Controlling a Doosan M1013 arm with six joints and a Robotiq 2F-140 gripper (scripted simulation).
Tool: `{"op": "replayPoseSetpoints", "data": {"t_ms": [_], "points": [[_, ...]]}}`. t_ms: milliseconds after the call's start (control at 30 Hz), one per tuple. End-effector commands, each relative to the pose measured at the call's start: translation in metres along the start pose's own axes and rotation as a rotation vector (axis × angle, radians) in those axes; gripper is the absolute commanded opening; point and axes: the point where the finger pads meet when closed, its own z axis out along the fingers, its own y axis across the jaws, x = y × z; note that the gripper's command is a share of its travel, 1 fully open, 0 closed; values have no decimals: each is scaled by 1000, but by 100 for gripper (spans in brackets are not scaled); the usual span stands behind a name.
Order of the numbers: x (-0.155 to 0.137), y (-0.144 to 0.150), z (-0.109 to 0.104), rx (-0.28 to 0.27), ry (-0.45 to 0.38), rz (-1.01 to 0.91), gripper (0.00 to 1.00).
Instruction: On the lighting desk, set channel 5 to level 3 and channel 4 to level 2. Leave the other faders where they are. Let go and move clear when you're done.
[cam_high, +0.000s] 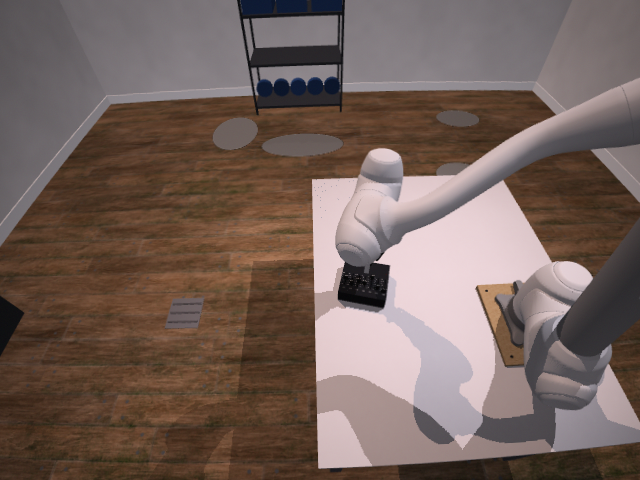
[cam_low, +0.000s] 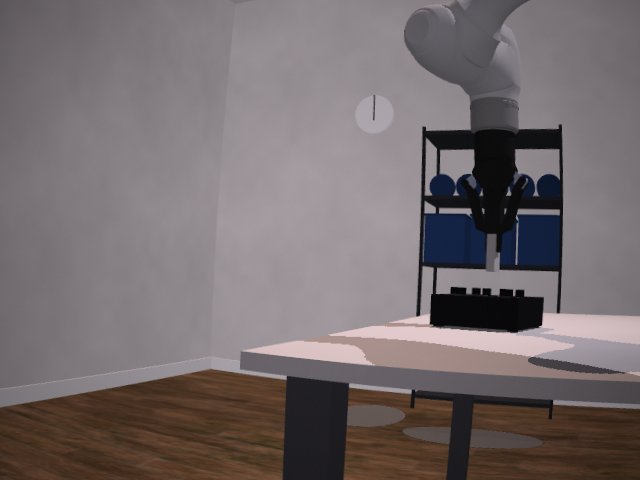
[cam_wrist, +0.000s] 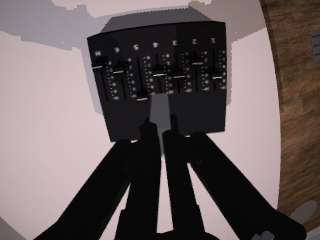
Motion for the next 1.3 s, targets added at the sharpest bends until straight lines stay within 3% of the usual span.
{"op": "replayPoseSetpoints", "data": {"t_ms": [0,1267], "points": [[0,0,0,0,0,0,10],[0,0,19,0,0,0,10]]}}
